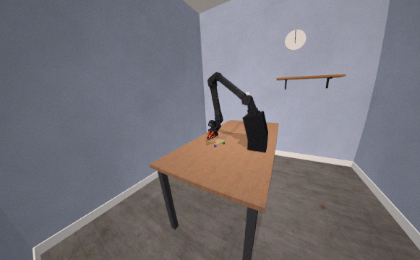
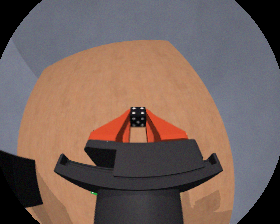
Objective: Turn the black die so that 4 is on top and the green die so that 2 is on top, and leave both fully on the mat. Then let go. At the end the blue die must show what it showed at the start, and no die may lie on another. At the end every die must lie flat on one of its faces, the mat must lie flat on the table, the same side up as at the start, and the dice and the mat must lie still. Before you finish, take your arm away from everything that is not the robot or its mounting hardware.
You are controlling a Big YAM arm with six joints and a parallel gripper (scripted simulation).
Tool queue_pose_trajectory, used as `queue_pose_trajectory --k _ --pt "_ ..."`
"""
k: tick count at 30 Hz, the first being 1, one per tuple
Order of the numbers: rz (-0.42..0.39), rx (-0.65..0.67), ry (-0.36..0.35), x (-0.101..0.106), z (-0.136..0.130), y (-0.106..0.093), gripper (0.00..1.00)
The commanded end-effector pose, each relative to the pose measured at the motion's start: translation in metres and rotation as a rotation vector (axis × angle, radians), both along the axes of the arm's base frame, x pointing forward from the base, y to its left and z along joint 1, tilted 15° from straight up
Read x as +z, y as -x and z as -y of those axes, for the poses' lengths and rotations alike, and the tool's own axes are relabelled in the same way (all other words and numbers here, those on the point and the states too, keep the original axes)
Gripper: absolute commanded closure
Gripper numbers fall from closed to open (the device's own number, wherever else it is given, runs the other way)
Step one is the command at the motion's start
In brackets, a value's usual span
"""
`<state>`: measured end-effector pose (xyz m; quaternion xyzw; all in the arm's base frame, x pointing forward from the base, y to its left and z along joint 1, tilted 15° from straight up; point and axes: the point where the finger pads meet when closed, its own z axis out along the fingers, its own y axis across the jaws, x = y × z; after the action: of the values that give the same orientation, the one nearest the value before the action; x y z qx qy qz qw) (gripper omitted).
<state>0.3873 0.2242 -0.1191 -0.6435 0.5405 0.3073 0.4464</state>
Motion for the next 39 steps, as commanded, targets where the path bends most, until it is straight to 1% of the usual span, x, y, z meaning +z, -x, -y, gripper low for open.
queue_pose_trajectory --k 1,11,13,14,15,19,21,23,39 --pt "0.005 0.005 -0.009 -0.008 -0.005 -0.004 0.86" --pt "0.005 0.002 -0.008 -0.045 -0.007 -0.014 0.86" --pt "0.005 0.002 -0.008 -0.045 -0.007 -0.014 0.86" --pt "0.018 0.001 -0.010 -0.042 -0.008 -0.018 0.86" --pt "0.005 0.001 -0.008 -0.050 -0.008 -0.015 0.86" --pt "0.005 0.003 -0.007 -0.057 -0.009 -0.016 0.86" --pt "0.011 0.002 -0.008 -0.056 -0.009 -0.018 0.86" --pt "0.022 0.002 -0.011 -0.048 -0.009 -0.021 0.86" --pt "0.020 0.003 -0.011 -0.048 -0.009 -0.020 0.86"
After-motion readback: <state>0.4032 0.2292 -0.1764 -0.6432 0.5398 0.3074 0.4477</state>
